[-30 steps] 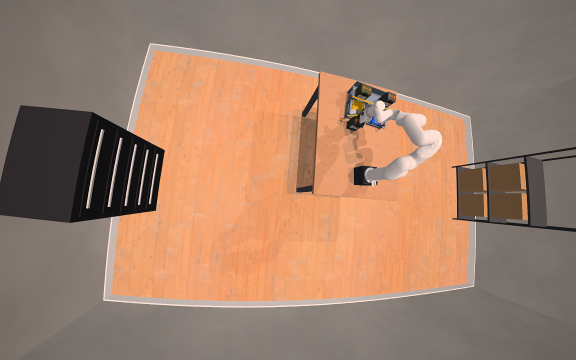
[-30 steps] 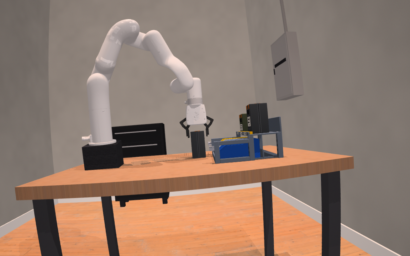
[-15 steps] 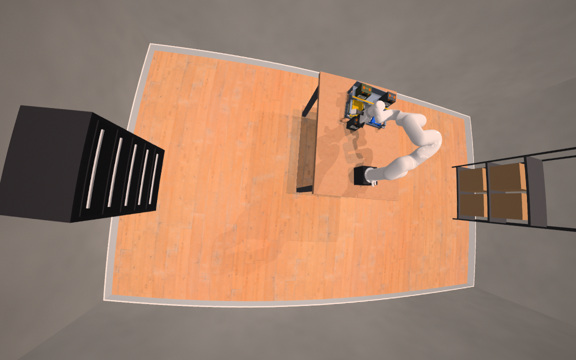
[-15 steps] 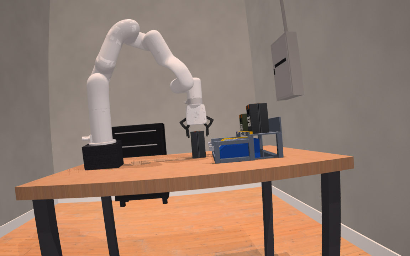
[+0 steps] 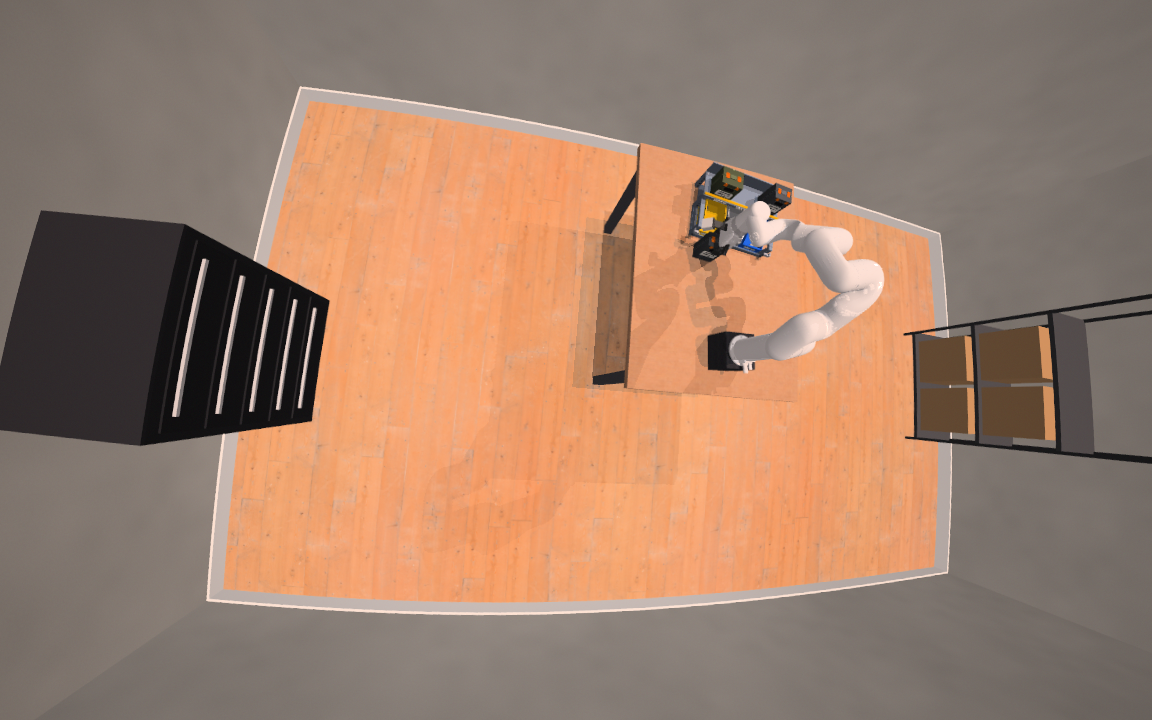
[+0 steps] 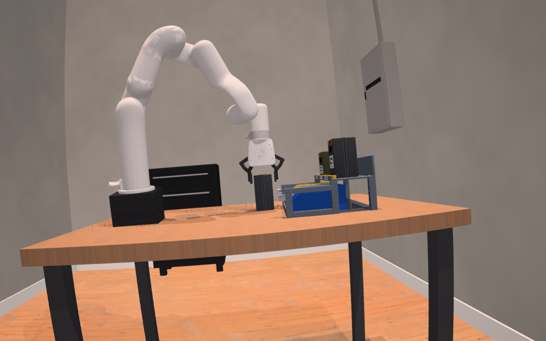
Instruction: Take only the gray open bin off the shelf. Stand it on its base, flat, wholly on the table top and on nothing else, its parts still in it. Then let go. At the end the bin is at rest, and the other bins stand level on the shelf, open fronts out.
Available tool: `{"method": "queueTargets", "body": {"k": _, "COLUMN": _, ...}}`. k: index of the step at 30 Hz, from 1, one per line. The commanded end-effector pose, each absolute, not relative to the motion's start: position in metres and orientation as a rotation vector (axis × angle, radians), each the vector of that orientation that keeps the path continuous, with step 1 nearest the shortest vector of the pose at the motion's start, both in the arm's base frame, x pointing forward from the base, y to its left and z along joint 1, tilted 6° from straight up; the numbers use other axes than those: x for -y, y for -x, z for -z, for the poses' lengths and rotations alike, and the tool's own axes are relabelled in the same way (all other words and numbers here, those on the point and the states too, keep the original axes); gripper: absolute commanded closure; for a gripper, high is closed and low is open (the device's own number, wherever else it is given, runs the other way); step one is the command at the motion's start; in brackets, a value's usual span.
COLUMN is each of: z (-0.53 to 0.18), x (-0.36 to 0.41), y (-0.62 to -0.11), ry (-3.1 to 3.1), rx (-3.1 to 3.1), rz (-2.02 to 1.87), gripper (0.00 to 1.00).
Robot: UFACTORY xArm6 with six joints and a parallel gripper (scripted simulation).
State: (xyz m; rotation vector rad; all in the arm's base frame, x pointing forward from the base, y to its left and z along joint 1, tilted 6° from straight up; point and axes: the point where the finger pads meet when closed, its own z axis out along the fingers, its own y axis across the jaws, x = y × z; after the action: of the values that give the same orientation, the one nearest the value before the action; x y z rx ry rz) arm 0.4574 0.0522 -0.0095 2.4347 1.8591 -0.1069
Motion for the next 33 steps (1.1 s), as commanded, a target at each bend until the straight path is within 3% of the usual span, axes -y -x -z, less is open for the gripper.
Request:
{"method": "queueTargets", "body": {"k": 1, "z": 0.008, "x": -0.053, "y": -0.459, "ry": -2.433, "rx": -1.858, "rz": 0.101, "gripper": 0.0}}
{"method": "queueTargets", "body": {"k": 33, "z": -0.028, "x": -0.056, "y": -0.459, "ry": -2.433, "rx": -1.858, "rz": 0.102, "gripper": 0.0}}
